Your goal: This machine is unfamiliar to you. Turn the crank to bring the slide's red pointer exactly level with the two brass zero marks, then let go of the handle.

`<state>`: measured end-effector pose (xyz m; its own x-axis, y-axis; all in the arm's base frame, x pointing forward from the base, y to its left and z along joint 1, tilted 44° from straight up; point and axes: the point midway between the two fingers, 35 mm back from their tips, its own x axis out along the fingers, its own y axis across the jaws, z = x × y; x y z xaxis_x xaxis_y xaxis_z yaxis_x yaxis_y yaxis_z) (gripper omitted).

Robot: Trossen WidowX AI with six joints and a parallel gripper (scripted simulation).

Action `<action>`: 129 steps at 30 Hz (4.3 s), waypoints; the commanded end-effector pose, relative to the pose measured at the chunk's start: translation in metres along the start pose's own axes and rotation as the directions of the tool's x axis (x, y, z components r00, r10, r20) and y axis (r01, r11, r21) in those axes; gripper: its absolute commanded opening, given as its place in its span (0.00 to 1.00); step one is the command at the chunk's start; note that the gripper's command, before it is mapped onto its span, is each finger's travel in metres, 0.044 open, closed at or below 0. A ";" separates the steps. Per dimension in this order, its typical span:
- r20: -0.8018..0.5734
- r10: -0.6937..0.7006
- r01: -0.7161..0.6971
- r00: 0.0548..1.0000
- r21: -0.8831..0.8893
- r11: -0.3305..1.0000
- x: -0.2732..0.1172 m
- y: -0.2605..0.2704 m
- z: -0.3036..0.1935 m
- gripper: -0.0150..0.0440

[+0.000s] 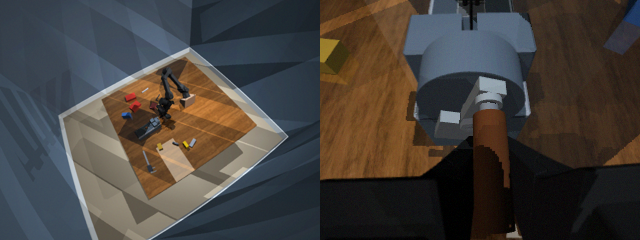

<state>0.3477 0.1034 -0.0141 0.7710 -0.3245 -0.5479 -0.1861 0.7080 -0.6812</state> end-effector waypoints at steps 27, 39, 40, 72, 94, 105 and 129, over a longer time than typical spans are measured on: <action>-0.007 -0.022 0.022 1.000 0.009 1.000 0.008 -0.016 -0.009 0.25; -0.008 -0.022 0.022 1.000 0.008 1.000 0.013 -0.020 -0.013 0.25; -0.008 -0.022 0.022 1.000 0.008 1.000 0.014 -0.020 -0.014 0.25; -0.008 -0.023 0.023 1.000 0.008 1.000 0.020 -0.020 -0.021 0.25; -0.008 -0.023 0.023 1.000 0.008 1.000 0.020 -0.020 -0.021 0.25; -0.007 -0.024 0.024 1.000 0.011 1.000 0.019 -0.020 -0.020 0.25; -0.007 -0.024 0.024 1.000 0.011 1.000 0.019 -0.020 -0.020 1.00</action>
<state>0.3541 0.0702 -0.0212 0.7709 -0.3457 -0.5350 -0.1612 0.7067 -0.6889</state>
